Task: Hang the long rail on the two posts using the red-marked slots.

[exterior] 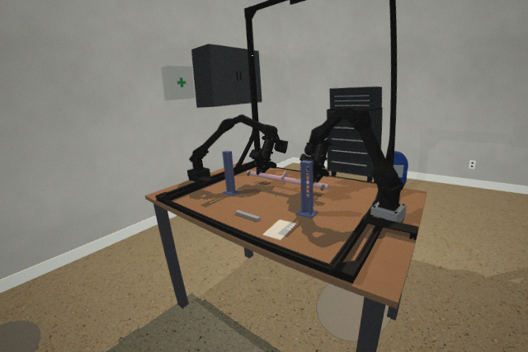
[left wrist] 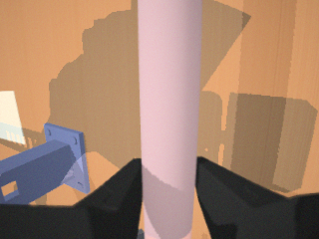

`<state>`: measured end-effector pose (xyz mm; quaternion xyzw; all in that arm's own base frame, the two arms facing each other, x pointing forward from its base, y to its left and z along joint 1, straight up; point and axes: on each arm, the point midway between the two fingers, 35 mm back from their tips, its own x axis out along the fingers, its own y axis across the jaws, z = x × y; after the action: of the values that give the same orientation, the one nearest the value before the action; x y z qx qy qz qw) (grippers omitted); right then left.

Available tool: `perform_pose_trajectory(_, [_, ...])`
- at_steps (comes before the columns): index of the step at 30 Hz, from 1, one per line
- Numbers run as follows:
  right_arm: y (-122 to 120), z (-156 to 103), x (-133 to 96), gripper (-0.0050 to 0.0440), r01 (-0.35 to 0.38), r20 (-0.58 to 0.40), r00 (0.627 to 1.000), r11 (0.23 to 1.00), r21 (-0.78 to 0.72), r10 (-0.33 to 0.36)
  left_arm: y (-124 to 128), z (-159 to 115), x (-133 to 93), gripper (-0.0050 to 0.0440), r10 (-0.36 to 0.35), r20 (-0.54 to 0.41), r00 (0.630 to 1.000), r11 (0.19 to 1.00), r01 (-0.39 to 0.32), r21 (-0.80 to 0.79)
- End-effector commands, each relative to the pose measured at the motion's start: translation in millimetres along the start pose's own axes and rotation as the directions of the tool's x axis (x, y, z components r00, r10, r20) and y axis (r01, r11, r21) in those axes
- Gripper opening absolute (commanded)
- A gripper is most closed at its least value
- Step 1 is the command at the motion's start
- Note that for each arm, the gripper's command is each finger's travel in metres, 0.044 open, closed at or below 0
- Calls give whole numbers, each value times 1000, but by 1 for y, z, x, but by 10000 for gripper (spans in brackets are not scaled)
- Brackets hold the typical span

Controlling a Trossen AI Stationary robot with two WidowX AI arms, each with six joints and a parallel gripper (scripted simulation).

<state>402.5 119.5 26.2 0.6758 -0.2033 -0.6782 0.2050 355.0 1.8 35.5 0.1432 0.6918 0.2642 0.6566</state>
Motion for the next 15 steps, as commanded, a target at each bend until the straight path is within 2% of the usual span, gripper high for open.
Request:
perform_pose_trajectory(1, [-1,-1,-1,0,-25,-2,1000,1000,-3,25,-1,1,0,0,25,-3,1000,1000,-25,4])
perform_pose_trajectory(15, [0,-2,0,0,-12,52,999,999,-36,14,-13,1,18,0,14,53,998,999,-12,-36])
